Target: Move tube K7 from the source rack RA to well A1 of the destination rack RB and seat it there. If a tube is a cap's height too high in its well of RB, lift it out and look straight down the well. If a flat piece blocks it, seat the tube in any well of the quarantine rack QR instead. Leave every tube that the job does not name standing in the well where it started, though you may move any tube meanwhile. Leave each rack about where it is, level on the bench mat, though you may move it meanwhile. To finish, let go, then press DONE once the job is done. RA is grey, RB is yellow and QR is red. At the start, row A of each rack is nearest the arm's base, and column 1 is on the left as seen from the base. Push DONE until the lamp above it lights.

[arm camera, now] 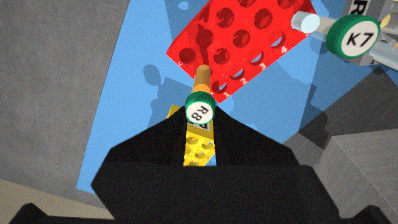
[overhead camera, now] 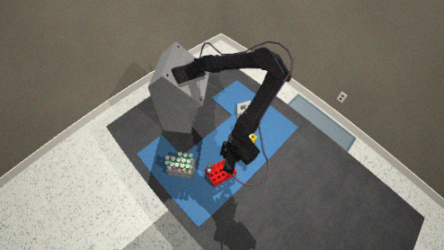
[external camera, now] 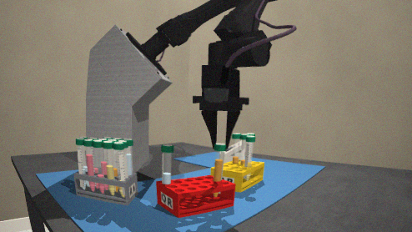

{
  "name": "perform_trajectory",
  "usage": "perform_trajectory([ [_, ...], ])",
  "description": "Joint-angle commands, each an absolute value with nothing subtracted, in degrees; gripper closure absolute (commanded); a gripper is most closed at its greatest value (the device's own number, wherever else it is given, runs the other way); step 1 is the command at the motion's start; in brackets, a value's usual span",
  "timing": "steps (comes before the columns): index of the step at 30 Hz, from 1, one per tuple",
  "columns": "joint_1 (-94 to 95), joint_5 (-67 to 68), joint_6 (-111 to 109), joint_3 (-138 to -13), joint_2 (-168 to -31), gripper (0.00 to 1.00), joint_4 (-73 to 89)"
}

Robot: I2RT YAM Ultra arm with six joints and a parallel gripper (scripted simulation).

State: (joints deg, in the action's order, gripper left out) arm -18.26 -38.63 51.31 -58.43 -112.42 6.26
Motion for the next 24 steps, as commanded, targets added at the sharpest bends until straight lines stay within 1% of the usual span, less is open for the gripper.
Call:
perform_trajectory([
  [1,-19.18,-37.83,51.91,-57.65,-112.05,1.0,5.33],
  [24,-21.49,-39.73,48.61,-56.84,-108.07,1.0,10.95],
])
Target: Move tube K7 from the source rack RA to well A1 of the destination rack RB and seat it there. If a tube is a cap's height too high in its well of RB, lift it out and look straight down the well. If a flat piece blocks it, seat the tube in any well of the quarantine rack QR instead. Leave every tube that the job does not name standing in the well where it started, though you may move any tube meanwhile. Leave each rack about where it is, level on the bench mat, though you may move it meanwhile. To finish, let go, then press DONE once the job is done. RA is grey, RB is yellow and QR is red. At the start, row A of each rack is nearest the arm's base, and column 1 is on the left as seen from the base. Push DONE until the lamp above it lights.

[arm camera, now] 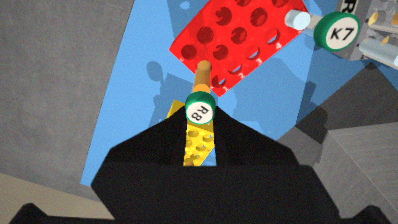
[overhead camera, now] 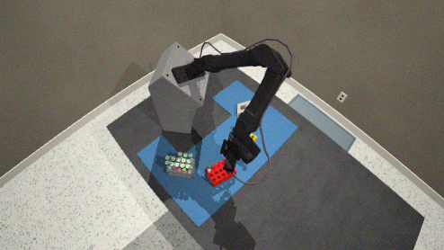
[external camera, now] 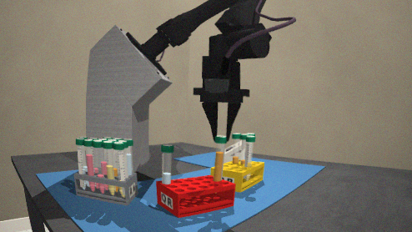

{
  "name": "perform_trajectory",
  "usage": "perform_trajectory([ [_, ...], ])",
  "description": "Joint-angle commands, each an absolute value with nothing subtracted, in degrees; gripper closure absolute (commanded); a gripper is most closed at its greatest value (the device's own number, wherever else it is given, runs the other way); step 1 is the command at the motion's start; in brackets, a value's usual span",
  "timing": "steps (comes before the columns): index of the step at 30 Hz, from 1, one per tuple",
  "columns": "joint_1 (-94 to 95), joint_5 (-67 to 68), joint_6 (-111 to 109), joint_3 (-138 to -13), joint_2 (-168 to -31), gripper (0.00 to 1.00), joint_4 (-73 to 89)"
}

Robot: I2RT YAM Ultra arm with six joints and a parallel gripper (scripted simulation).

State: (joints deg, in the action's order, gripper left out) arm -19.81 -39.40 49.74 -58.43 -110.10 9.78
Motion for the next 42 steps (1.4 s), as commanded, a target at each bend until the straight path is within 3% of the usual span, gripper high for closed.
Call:
perform_trajectory([
  [1,-21.49,-39.73,48.61,-56.84,-108.07,1.0,10.95],
  [42,-25.41,-41.51,44.01,-57.47,-103.06,1.0,19.55],
])
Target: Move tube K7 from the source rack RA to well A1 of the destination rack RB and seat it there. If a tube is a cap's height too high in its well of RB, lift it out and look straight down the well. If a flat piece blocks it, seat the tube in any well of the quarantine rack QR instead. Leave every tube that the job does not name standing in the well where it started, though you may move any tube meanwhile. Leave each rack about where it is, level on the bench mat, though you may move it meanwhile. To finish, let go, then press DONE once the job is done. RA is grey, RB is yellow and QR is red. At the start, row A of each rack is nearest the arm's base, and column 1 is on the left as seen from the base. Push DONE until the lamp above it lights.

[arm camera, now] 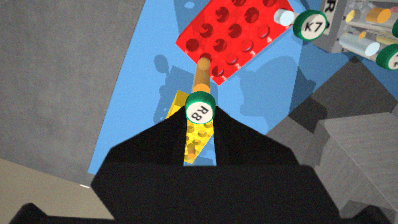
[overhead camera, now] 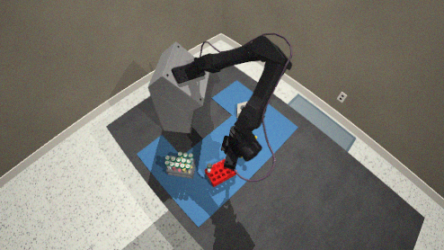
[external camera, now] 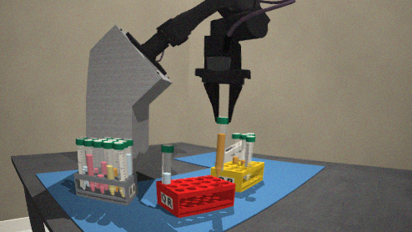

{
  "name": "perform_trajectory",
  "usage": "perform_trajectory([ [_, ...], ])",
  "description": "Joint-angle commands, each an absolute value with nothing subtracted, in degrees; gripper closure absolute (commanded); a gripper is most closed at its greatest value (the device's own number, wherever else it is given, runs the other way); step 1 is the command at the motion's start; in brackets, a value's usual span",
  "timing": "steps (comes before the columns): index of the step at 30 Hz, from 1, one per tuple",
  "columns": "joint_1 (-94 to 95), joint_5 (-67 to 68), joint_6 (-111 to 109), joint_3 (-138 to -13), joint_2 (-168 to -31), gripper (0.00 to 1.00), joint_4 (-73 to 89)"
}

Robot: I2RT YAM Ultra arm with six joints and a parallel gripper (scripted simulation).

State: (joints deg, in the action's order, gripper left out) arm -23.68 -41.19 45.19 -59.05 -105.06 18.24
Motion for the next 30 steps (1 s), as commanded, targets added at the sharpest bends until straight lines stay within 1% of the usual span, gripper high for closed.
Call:
perform_trajectory([
  [1,-25.54,-41.58,43.85,-57.32,-102.89,1.0,19.69],
  [14,-26.82,-42.01,42.31,-59.91,-101.23,1.0,22.46],
  [16,-26.78,-41.86,42.32,-56.68,-100.87,1.0,22.09],
  [30,-26.89,-41.91,42.05,-51.24,-98.09,1.0,18.22],
])
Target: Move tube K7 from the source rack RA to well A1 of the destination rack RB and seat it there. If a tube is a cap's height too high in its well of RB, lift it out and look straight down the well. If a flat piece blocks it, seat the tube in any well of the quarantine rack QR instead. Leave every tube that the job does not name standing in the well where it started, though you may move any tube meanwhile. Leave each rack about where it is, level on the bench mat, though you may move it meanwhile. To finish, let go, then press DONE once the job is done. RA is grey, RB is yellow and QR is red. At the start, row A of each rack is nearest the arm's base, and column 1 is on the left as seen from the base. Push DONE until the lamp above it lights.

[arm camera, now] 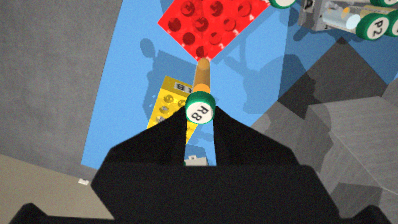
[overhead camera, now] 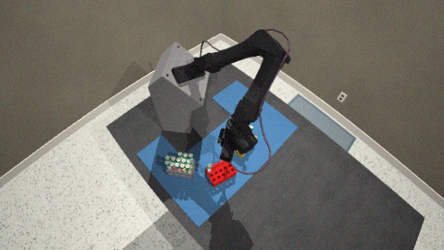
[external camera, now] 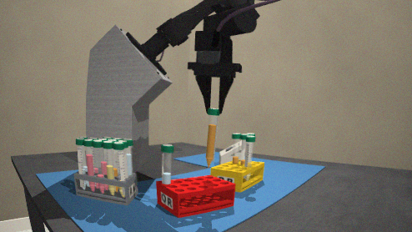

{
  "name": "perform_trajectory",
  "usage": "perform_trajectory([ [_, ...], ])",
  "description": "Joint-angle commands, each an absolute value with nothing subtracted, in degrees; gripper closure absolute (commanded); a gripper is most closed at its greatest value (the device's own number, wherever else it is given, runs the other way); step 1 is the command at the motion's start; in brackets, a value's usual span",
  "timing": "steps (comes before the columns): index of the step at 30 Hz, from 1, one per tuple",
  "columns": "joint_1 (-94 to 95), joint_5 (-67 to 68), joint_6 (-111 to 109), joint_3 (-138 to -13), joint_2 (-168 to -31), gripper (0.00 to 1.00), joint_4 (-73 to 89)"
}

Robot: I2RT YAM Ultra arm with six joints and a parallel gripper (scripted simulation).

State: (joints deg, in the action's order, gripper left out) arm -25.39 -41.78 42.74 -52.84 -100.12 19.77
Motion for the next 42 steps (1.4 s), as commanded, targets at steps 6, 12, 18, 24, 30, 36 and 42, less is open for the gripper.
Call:
perform_trajectory([
  [6,-26.97,-41.96,41.92,-48.62,-96.9,1.0,16.91],
  [12,-27.1,-42.05,41.75,-46.05,-95.73,1.0,15.63],
  [18,-27.2,-42.07,41.64,-44.34,-94.97,1.0,14.75],
  [24,-27.33,-42.13,41.46,-41.84,-93.89,1.0,13.48],
  [30,-28.44,-42.88,40.21,-39.91,-95.97,1.0,12.36],
  [36,-30.57,-43.61,37.61,-40.75,-97.98,1.0,11.87],
  [42,-33.75,-44.57,33.59,-42.3,-101.35,1.0,11.37],
])
